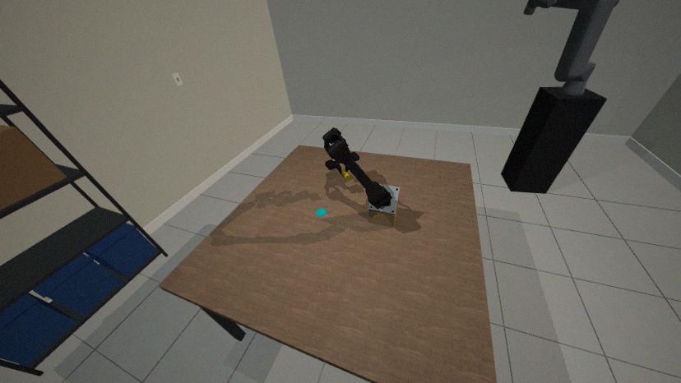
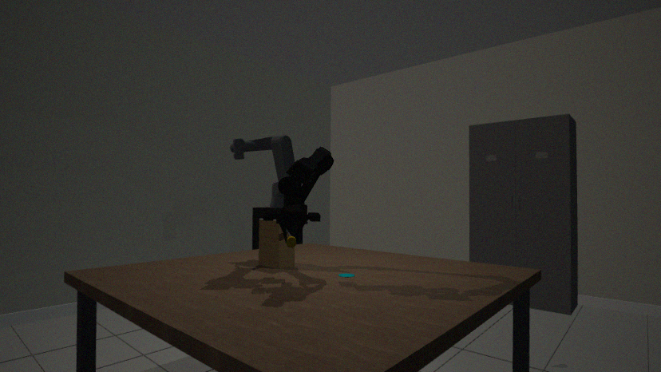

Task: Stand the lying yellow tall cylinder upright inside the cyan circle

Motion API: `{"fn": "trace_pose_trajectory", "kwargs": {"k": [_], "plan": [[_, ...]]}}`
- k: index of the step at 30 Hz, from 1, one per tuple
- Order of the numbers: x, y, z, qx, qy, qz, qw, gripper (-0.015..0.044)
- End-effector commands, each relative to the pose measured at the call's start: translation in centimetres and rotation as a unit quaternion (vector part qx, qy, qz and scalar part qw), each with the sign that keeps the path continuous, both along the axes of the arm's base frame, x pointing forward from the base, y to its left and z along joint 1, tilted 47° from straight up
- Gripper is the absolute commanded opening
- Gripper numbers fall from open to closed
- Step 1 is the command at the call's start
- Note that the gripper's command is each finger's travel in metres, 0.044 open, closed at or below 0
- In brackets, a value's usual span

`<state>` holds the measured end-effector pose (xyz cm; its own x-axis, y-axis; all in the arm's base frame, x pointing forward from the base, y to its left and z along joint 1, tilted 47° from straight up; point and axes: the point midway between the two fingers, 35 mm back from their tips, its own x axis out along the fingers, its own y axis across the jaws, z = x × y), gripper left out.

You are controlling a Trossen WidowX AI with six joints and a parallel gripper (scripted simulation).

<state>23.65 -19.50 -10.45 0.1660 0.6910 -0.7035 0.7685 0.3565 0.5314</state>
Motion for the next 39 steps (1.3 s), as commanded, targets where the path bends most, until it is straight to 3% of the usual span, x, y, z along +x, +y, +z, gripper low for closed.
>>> {"fn": "trace_pose_trajectory", "kwargs": {"k": [1, 39], "plan": [[0.7, 0.3, 1.0, -0.002, -0.007, 0.002, 1.000, 0.0105], [6.8, 5.9, 9.8, -0.021, -0.077, 0.071, 0.994, 0.0105]]}}
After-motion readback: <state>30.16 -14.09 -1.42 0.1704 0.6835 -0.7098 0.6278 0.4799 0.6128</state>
